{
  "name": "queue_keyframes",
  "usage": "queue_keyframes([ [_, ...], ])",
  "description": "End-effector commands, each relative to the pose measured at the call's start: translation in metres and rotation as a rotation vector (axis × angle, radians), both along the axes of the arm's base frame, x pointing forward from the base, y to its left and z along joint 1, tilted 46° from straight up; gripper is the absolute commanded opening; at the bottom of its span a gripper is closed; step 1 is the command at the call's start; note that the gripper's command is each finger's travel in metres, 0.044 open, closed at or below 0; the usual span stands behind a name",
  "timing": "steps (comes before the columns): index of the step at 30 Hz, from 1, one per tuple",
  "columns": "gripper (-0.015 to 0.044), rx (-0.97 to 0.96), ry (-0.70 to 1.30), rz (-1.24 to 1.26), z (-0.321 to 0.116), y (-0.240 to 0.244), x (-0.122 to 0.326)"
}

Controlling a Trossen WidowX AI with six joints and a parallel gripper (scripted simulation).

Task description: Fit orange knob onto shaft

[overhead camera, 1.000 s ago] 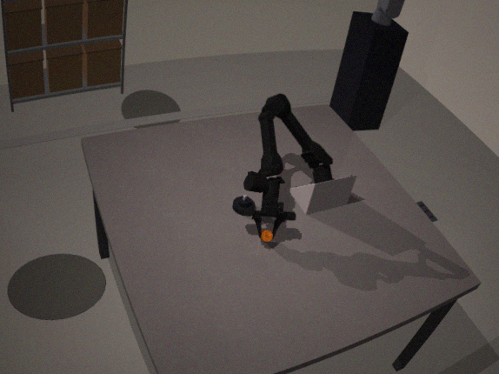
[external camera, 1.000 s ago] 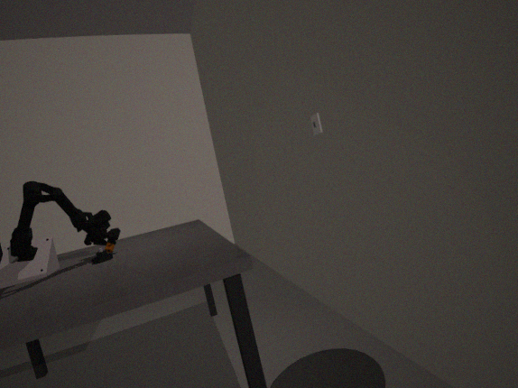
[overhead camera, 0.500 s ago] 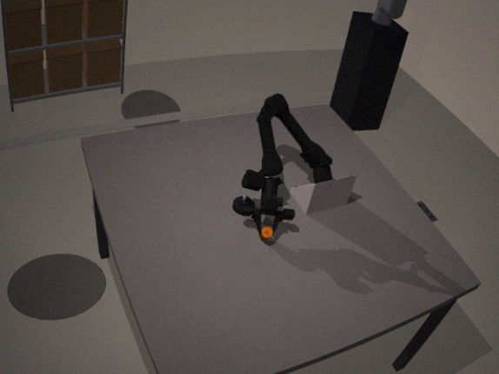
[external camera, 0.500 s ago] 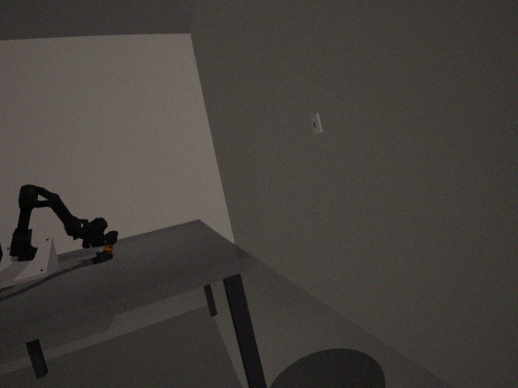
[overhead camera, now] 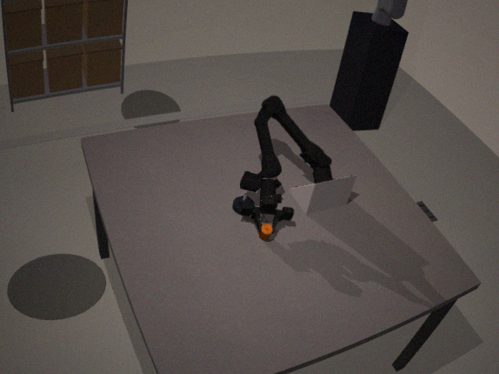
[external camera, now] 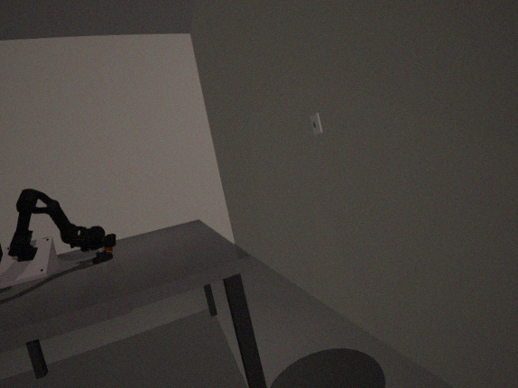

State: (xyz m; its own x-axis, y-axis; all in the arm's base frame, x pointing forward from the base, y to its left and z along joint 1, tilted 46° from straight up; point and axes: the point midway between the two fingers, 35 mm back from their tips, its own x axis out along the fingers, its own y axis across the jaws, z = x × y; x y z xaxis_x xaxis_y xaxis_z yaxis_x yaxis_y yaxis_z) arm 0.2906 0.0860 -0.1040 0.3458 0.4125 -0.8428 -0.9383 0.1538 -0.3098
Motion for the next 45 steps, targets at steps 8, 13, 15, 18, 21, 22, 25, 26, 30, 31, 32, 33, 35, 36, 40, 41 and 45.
queue_keyframes([
  [8, 0.026, 0.0, 0.0, 0.0, 0.0, 0.0, 0.0],
  [13, 0.026, 0.0, 0.0, 0.0, 0.0, 0.0, 0.0],
  [15, 0.026, 0.0, 0.0, 0.0, 0.0, 0.0, 0.0],
  [18, 0.026, 0.0, 0.0, 0.0, 0.0, 0.0, 0.0],
  [21, 0.026, 0.0, 0.0, 0.0, 0.0, 0.0, 0.0],
  [22, 0.026, 0.0, 0.0, 0.0, 0.0, 0.0, 0.0],
  [25, 0.026, 0.0, 0.0, 0.0, 0.0, 0.0, 0.0],
  [26, 0.026, 0.0, 0.0, 0.0, 0.0, 0.0, 0.0],
  [30, 0.0339, 0.0, 0.0, 0.0, 0.0, 0.0, 0.0],
  [31, 0.0365, 0.0, 0.0, 0.0, 0.0, 0.0, 0.0],
  [32, 0.0391, 0.0, 0.0, 0.0, 0.0, 0.0, 0.0],
  [33, 0.0417, 0.0, 0.0, 0.0, 0.0, 0.0, 0.0],
  [35, 0.044, 0.0, 0.0, 0.0, 0.0, 0.0, 0.0],
  [36, 0.044, 0.0, 0.0, 0.0, 0.0, 0.0, 0.0],
  [40, 0.044, 0.0, 0.0, 0.0, 0.0, 0.0, 0.0],
  [41, 0.044, 0.0, 0.0, 0.0, 0.0, 0.0, 0.0],
  [45, 0.044, 0.001, 0.002, 0.003, 0.023, 0.025, -0.001],
])
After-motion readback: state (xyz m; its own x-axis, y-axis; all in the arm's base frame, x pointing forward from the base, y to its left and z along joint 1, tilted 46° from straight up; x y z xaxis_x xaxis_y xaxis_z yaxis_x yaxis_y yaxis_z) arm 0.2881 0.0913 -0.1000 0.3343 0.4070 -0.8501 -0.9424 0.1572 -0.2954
